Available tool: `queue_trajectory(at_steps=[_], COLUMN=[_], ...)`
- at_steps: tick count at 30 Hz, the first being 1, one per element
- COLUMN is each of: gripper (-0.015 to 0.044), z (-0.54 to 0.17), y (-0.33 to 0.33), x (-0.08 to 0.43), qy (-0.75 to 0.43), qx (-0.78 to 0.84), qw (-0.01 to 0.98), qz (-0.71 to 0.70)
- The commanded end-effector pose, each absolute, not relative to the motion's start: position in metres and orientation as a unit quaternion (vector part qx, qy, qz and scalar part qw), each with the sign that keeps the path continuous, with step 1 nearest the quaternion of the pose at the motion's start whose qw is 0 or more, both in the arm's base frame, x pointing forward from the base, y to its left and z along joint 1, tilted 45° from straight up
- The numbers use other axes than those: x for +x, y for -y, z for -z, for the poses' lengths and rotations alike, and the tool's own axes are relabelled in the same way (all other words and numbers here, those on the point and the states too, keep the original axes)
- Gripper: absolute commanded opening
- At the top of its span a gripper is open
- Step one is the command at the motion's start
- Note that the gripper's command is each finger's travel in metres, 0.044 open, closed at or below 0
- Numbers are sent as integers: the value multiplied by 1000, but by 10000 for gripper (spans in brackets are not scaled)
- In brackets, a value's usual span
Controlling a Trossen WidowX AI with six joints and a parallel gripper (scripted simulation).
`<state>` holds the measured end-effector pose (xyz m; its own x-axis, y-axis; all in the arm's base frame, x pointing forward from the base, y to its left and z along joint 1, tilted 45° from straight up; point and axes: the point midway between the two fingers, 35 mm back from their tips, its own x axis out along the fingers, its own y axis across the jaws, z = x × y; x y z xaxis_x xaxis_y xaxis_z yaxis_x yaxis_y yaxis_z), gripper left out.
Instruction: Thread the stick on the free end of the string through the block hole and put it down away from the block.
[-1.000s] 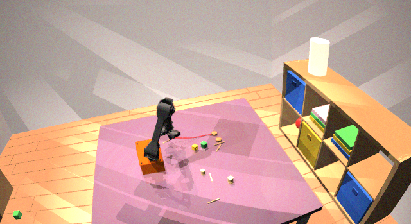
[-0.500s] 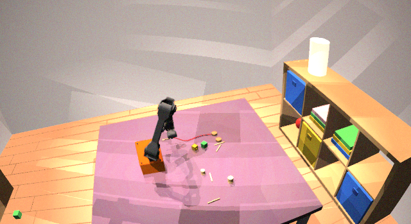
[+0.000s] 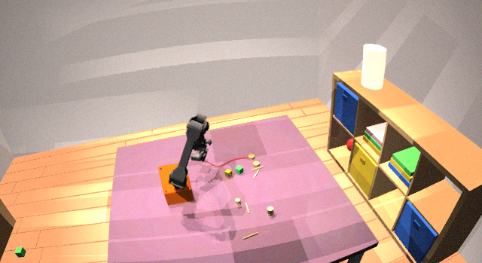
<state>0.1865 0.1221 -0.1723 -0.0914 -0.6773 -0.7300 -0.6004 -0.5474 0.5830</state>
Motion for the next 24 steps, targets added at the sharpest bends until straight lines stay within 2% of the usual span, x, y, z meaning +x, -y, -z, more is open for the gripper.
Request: queue_trajectory(at_steps=[1, 24], gripper=[0, 0], z=[174, 180], y=[-123, -128], x=[191, 212], qy=[522, 688], qx=[674, 608], qw=[-22, -295], qz=[522, 265])
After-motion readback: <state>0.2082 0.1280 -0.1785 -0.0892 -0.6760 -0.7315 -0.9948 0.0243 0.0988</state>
